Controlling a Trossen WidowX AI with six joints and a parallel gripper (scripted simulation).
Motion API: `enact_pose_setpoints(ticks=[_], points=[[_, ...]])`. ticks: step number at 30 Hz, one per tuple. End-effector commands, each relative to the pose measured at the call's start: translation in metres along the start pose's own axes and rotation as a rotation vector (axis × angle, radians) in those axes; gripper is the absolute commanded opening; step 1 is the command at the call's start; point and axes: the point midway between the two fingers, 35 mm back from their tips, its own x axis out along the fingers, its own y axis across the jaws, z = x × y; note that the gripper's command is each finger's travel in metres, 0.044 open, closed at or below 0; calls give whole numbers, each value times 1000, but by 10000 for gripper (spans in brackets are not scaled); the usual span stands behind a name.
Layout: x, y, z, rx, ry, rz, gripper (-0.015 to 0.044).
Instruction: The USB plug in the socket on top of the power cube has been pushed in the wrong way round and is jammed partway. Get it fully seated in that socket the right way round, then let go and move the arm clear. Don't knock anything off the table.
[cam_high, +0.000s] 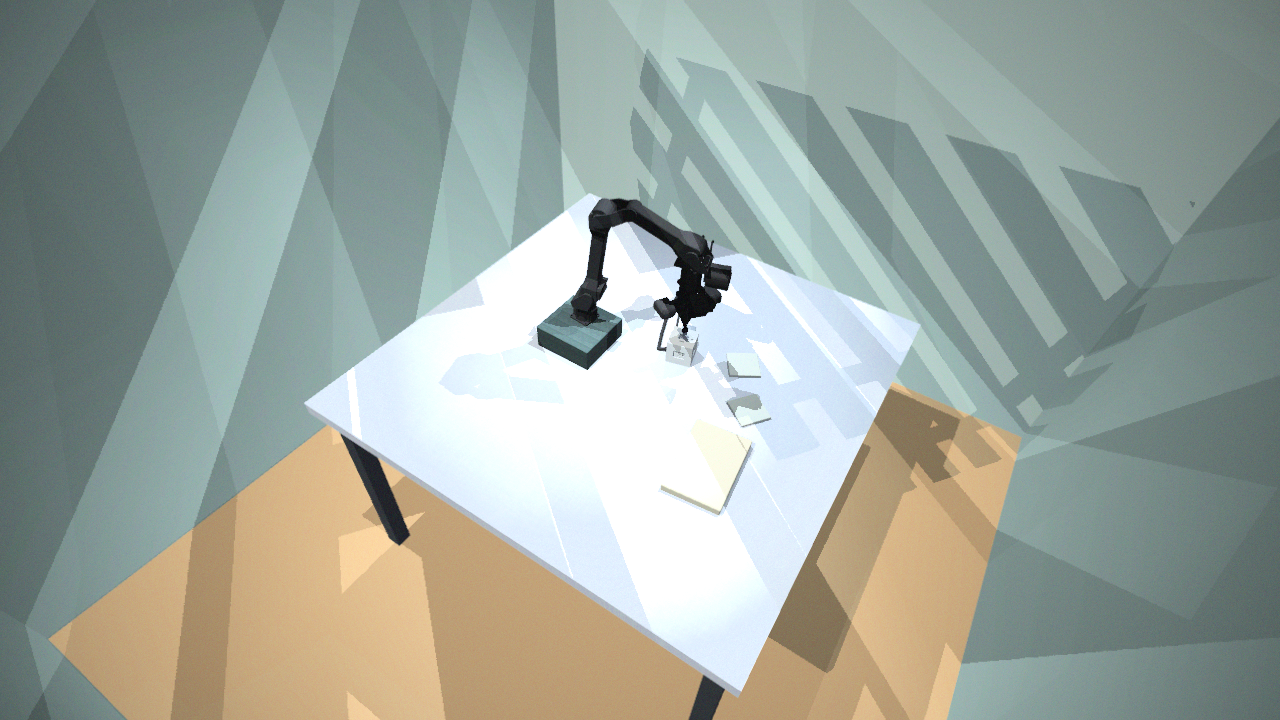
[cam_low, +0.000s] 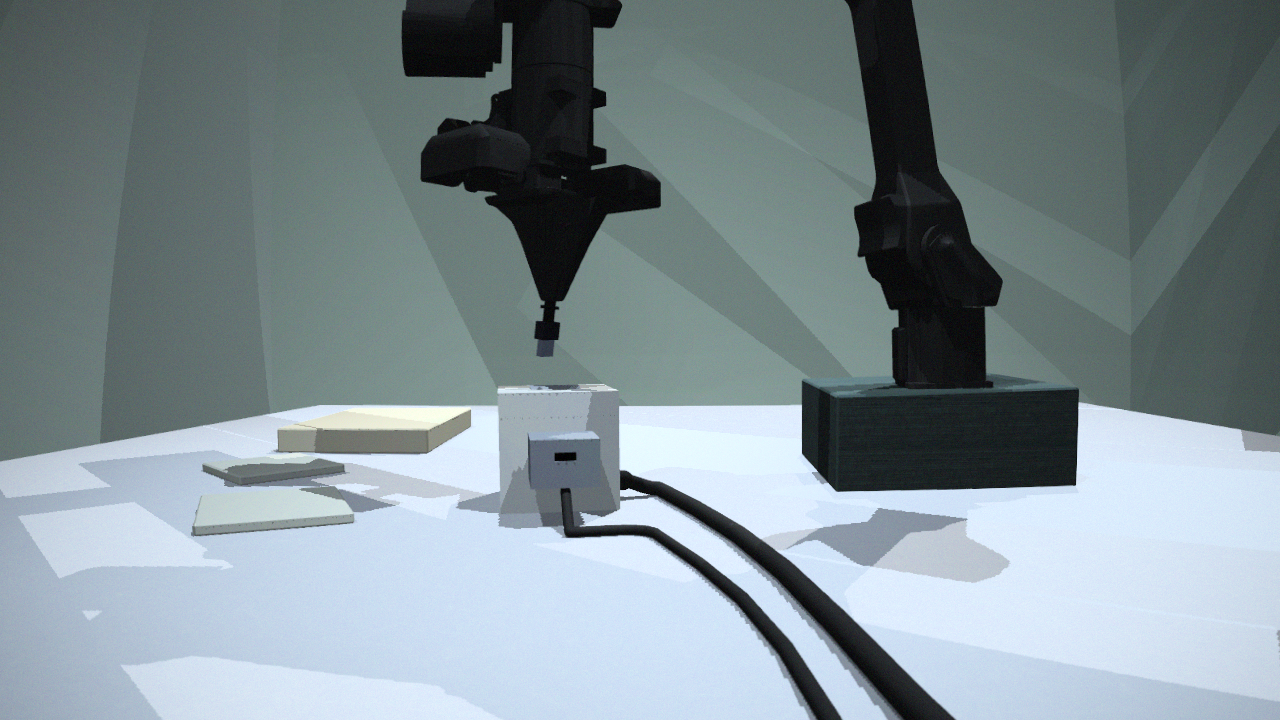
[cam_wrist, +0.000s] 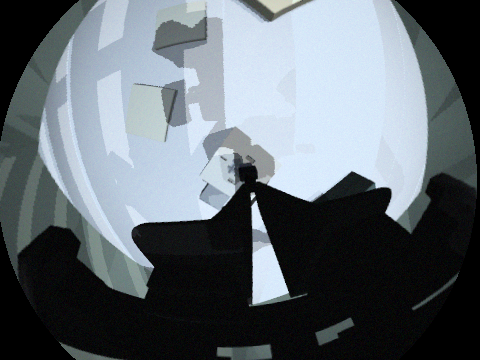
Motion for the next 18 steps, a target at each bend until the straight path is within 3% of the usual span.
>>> enact_pose_setpoints(ticks=[1, 18], points=[[0, 0, 0, 100, 0, 0, 0], [0, 0, 0, 545, 0, 0, 0]])
